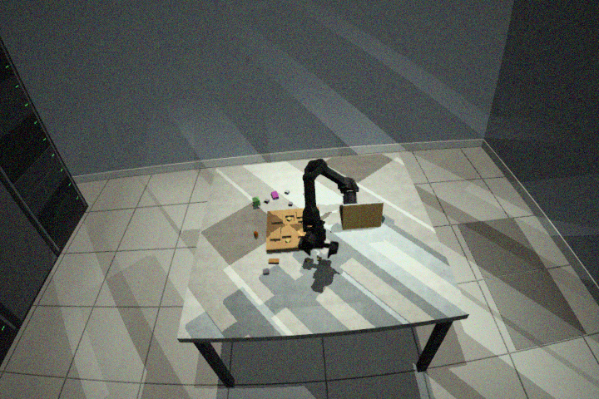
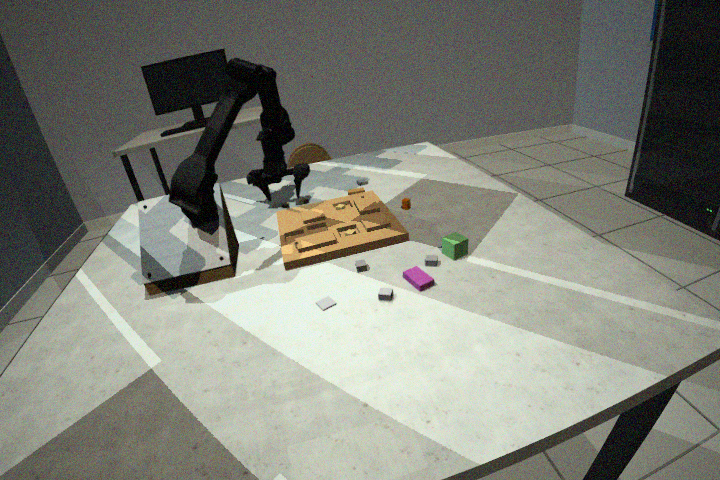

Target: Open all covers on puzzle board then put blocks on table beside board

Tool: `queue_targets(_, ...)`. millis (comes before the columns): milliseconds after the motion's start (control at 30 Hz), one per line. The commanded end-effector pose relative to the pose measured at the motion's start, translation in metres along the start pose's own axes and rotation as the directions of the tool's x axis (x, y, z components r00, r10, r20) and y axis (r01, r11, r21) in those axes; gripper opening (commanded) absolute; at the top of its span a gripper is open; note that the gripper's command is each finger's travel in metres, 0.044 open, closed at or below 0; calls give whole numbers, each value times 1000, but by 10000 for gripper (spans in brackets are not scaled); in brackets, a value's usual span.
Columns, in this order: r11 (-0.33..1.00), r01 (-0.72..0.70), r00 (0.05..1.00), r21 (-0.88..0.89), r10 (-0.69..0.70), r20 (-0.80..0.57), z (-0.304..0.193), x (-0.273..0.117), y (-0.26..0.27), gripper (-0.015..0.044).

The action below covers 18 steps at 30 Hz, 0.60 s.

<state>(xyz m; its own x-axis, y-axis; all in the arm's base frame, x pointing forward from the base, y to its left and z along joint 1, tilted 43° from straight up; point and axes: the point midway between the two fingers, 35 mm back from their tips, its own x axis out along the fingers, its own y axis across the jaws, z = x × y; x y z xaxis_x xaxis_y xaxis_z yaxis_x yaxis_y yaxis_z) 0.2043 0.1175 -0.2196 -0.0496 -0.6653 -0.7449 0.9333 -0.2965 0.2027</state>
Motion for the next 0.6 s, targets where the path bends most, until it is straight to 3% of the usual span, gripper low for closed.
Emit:
queue_targets(0,1000,3,1000,6,-3,-3,-1,-11,0,440)
queue_targets(533,1000,3,1000,1,-3,1,1,-58,-2,440)
queue_targets(567,1000,4,1000,1,-4,1,1,-58,-1,414)
